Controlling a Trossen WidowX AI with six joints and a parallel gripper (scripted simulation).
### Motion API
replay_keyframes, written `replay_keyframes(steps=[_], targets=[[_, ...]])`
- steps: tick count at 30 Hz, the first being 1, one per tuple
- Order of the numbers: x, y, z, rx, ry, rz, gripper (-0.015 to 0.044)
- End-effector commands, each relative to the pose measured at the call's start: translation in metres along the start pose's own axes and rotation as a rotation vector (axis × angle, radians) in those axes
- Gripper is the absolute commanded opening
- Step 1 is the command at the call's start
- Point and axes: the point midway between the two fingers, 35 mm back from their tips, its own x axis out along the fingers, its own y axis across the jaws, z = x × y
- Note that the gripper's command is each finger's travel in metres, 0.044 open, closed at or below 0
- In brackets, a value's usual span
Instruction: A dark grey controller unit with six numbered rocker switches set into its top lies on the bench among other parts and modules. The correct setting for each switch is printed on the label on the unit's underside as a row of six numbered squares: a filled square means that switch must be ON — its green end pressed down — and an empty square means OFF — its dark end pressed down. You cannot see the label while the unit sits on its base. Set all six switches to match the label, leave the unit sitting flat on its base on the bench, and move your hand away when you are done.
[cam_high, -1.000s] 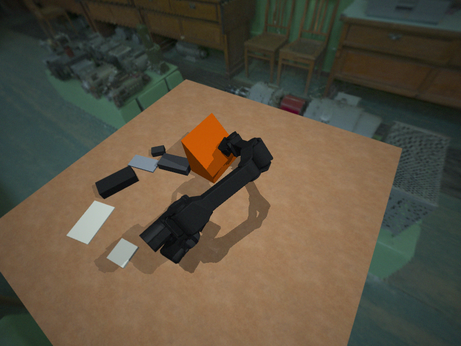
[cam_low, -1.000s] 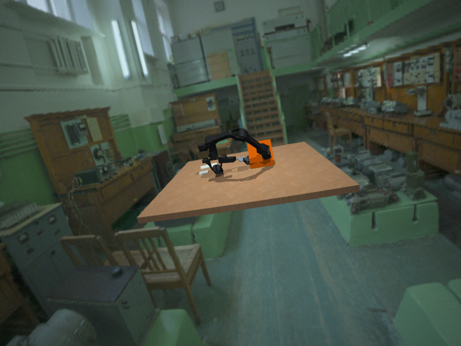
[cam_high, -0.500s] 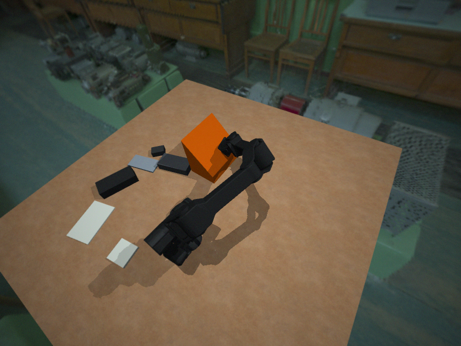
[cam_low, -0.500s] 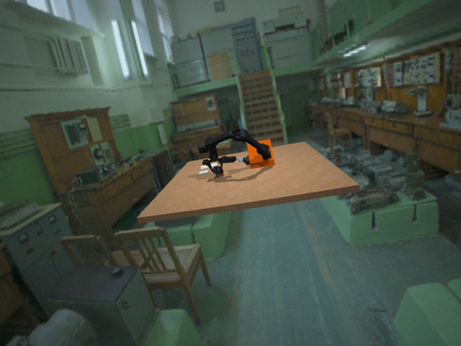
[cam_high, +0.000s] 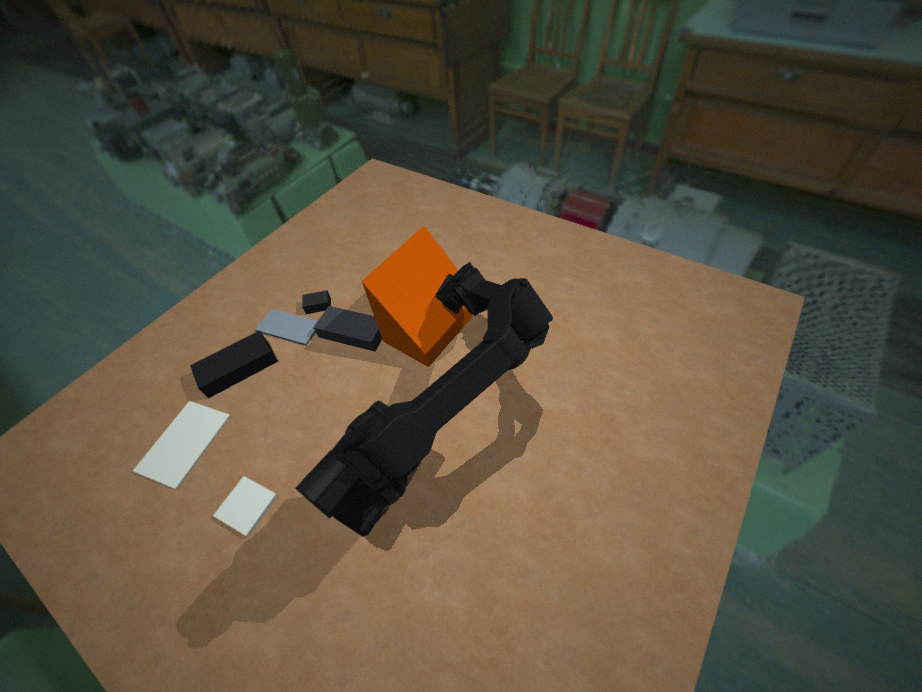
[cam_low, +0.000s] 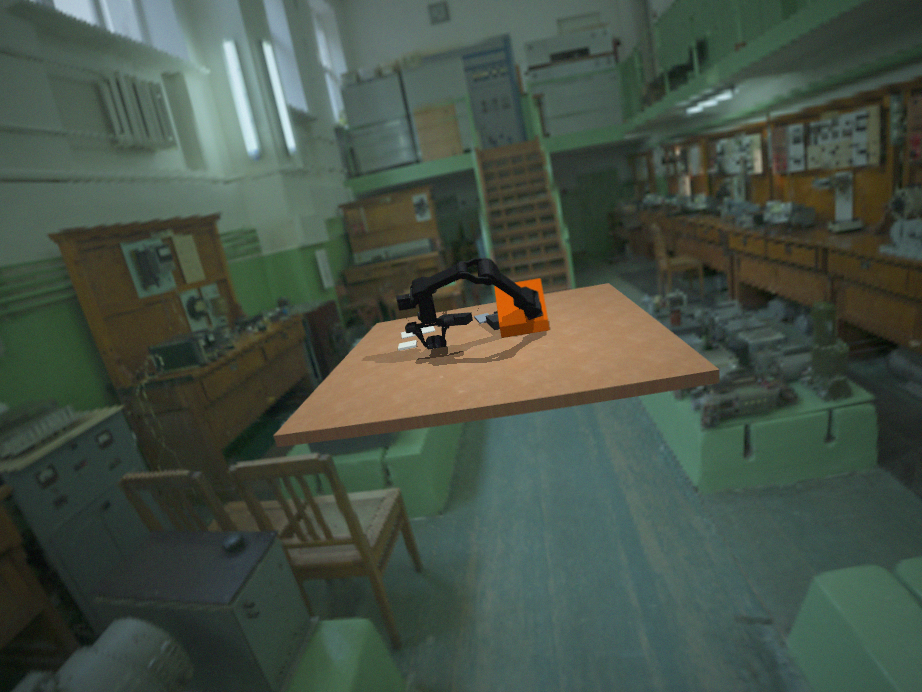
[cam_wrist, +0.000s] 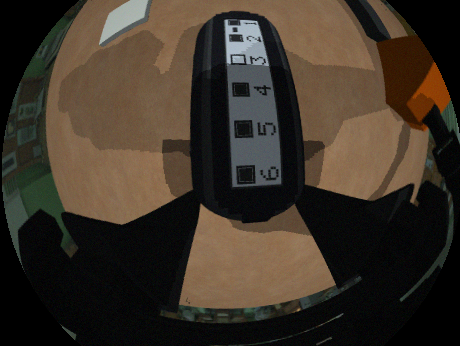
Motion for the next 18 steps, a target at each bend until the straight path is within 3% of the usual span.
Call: replay_keyframes(steps=[1,18], targets=[[0.005,-0.003,0.004,0.015,-0.012,-0.008,0.0336],[0.018,-0.003,0.000,0.015,-0.011,-0.008,0.0336]])
